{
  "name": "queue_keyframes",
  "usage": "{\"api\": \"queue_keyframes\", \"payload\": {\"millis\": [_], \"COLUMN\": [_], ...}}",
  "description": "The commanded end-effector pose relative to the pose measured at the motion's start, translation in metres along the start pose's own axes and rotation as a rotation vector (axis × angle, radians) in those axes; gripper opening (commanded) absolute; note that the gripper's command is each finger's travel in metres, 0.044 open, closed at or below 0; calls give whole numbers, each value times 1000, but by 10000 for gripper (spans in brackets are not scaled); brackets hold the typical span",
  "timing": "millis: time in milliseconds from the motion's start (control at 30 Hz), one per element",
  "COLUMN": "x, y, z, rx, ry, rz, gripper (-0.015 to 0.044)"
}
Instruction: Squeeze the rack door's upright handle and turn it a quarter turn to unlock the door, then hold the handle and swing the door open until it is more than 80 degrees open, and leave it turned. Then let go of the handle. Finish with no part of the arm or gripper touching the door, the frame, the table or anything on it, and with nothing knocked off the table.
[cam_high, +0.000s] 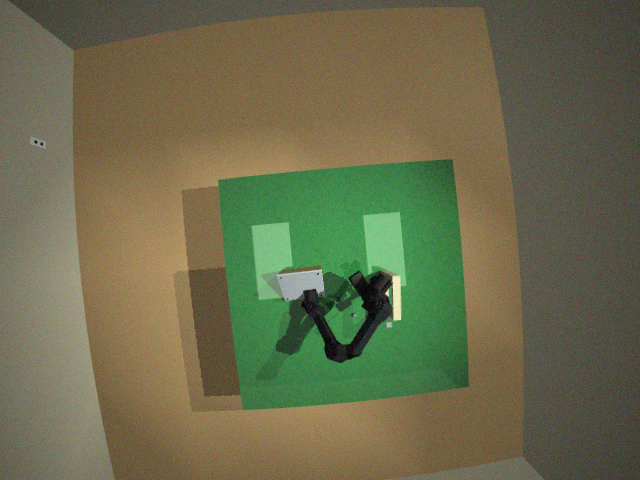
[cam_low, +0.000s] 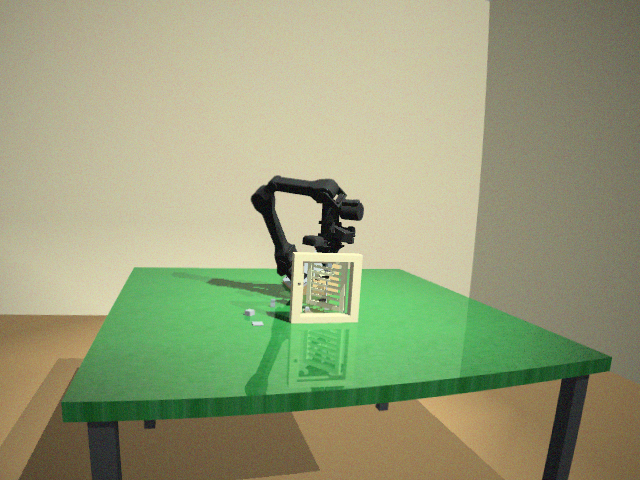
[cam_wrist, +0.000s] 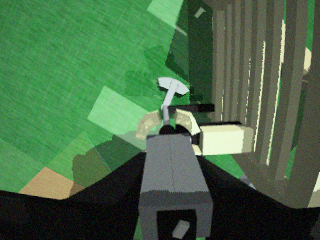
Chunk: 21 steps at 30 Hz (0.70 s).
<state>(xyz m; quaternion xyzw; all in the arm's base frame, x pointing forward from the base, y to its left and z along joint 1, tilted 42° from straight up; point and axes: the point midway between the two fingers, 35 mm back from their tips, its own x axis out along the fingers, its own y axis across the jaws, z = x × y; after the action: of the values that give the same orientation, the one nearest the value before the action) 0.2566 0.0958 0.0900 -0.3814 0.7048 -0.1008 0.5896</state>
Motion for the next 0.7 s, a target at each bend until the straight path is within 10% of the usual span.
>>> {"api": "queue_keyframes", "payload": {"millis": [0, 667], "x": [0, 0], "y": [5, 44], "z": [3, 22], "rx": [96, 433], "ry": [-2, -3], "rz": [-2, 1], "gripper": [20, 20]}}
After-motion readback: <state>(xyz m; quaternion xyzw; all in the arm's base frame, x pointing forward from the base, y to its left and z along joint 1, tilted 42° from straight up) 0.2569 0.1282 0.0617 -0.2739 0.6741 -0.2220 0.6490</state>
